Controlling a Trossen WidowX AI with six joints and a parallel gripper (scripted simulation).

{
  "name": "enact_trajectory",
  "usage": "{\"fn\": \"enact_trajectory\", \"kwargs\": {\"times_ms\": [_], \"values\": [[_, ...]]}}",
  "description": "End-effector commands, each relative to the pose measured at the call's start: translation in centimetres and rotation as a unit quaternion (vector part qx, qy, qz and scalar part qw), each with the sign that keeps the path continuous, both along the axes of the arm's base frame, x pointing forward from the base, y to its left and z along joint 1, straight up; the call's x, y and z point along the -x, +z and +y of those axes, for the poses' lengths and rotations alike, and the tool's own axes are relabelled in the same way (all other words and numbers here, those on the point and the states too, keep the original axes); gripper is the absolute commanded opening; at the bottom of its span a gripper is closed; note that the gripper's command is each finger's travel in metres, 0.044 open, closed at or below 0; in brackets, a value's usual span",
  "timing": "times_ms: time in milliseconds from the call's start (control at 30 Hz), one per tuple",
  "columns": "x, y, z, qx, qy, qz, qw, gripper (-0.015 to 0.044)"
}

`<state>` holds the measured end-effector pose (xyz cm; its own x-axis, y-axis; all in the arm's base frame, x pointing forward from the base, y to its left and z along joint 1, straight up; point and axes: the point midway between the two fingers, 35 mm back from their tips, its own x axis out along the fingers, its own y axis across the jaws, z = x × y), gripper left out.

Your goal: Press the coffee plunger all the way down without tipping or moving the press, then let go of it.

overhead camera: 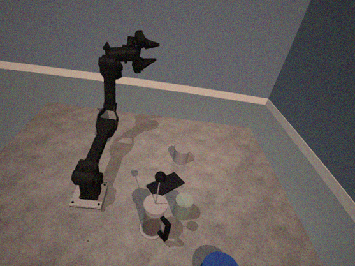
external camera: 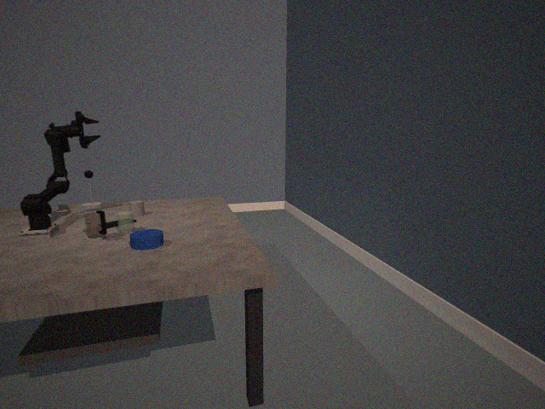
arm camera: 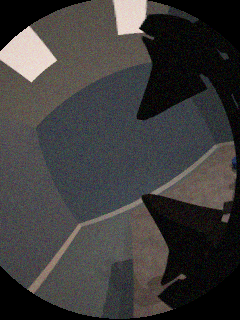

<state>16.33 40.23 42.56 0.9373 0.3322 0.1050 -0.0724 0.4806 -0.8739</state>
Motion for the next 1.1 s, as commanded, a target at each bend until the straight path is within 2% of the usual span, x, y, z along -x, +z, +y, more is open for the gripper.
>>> {"fn": "enact_trajectory", "kwargs": {"times_ms": [0, 200, 500, 800, 1067], "values": [[0.2, 0.2, -0.1, -0.001, 0.001, -0.001, 1.0, 0.0426], [2.5, 3.5, -1.1, -0.039, 0.044, -0.03, 0.998, 0.044], [8.5, 12.4, -7.4, -0.194, 0.135, -0.105, 0.966, 0.044], [12.7, 19.7, -20.1, -0.373, 0.162, -0.21, 0.889, 0.044], [10.9, 19.8, -32.6, -0.523, 0.089, -0.222, 0.818, 0.044]]}}
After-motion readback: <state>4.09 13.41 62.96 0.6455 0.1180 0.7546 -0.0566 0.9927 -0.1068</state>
